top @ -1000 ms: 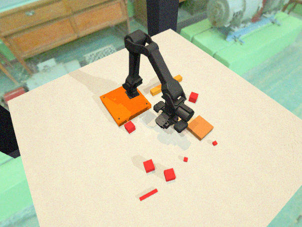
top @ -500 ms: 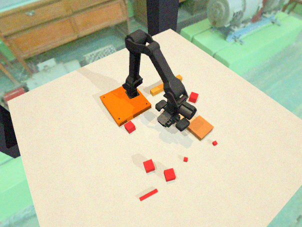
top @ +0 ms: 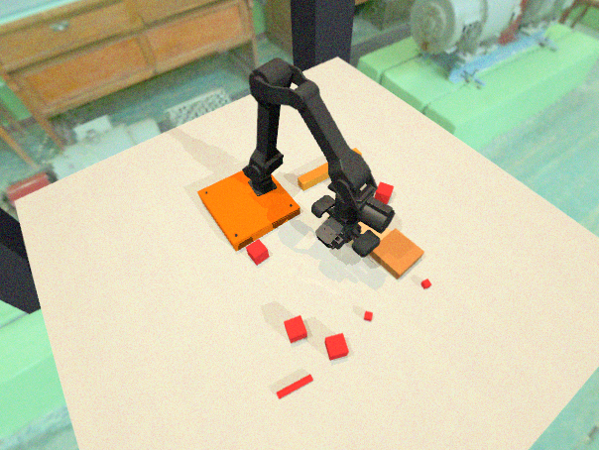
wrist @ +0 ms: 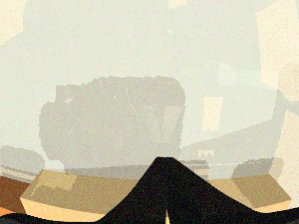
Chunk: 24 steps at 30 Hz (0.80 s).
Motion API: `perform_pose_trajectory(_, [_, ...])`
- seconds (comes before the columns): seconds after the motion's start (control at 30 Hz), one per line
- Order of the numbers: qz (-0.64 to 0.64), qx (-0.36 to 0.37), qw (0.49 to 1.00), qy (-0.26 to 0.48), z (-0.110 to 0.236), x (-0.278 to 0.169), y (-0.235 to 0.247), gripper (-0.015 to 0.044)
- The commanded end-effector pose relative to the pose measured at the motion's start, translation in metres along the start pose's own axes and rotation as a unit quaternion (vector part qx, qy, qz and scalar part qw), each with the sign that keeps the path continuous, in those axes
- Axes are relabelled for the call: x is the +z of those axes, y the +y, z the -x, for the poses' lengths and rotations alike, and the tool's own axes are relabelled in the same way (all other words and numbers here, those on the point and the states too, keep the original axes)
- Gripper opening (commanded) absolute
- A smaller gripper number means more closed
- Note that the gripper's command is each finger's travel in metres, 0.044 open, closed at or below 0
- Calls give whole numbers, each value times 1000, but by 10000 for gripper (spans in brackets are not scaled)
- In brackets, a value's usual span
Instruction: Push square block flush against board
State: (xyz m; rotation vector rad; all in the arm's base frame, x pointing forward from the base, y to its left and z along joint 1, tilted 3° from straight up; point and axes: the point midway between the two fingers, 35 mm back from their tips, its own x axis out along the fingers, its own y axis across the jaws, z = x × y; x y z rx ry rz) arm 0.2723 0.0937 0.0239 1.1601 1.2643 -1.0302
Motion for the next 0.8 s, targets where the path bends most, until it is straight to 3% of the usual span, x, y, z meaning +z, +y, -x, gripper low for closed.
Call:
perform_pose_trajectory(0.0, [-1, -1, 1000, 3, 0, -5, 0, 0])
perform_pose_trajectory(0.77, [-1, -1, 1000, 3, 0, -14, -1, 0])
